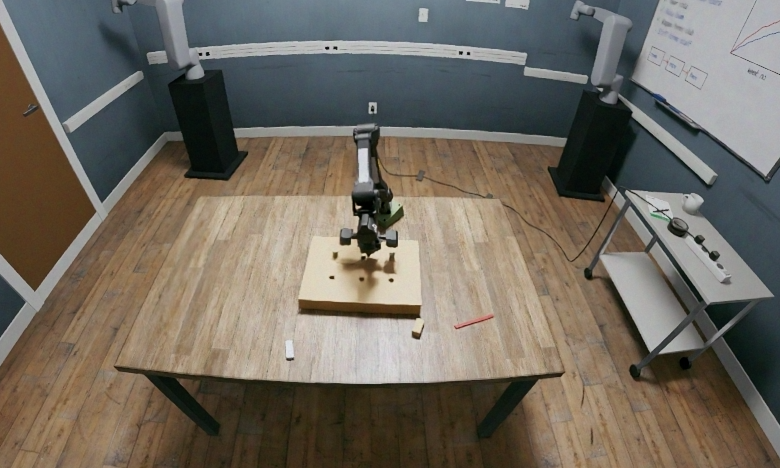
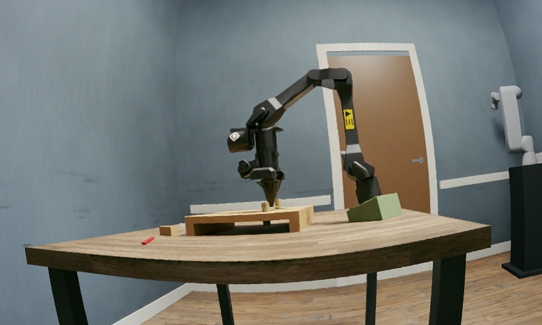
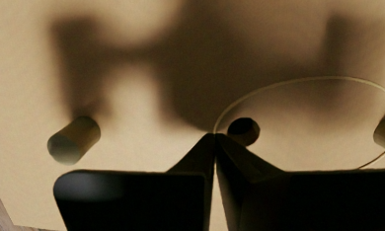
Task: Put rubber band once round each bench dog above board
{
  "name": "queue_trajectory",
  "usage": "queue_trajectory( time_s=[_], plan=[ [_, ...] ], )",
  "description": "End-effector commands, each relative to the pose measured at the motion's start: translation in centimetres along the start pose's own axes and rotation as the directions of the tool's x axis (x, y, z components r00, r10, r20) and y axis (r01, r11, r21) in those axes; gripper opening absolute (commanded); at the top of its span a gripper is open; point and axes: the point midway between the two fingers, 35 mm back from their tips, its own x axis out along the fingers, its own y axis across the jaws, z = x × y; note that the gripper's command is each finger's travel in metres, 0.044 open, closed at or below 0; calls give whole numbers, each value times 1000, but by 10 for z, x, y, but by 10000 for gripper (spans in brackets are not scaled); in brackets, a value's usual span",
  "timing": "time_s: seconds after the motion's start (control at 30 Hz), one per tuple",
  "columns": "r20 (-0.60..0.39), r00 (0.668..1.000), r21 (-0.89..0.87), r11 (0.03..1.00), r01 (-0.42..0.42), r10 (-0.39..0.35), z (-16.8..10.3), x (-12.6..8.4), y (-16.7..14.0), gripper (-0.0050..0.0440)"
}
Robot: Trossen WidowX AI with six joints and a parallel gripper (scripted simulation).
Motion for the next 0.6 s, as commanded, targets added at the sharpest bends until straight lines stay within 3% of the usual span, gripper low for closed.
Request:
queue_trajectory(
  time_s=[0.0,0.57],
  plan=[
    [1,1000,4,1000,3,-3,0,0,4,-50],
    [1,1000,4,1000,3,-3,0,0,26,-50]
  ],
)
